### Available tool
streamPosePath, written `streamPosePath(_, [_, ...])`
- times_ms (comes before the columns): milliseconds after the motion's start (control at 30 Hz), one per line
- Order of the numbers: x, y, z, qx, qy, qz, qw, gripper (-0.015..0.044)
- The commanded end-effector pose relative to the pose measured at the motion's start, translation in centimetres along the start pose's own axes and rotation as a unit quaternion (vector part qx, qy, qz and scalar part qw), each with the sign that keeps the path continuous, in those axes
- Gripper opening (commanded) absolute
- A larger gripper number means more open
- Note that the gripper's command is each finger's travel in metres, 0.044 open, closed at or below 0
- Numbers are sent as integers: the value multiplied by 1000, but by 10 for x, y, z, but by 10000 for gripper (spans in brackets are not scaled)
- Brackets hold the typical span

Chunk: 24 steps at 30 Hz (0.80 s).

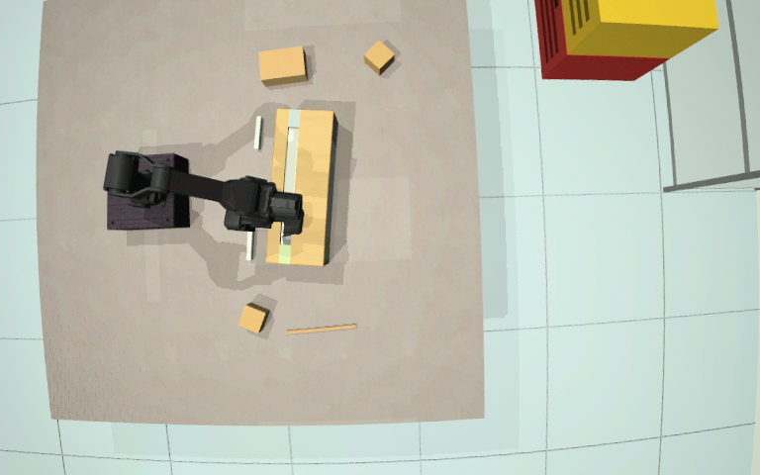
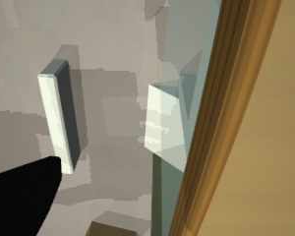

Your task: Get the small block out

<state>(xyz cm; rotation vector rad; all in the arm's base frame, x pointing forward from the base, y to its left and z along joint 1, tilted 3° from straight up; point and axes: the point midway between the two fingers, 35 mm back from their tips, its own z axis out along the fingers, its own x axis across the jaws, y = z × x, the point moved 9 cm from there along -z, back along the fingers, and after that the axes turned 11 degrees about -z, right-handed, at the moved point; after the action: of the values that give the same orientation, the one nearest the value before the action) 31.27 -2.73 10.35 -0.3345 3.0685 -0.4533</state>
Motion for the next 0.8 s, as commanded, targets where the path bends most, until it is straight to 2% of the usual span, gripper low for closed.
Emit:
streamPosePath(0, [1,-5,1,2,-1,0,1000,400])
streamPosePath(233, [2,-13,1,2,-1,0,1000,400])
streamPosePath(467, [5,-29,-54,1,-1,1,1000,400])
streamPosePath(733, [4,-27,-51,0,0,-1,1000,400])
streamPosePath(767, [3,-28,-53,-2,-5,7,1000,374])
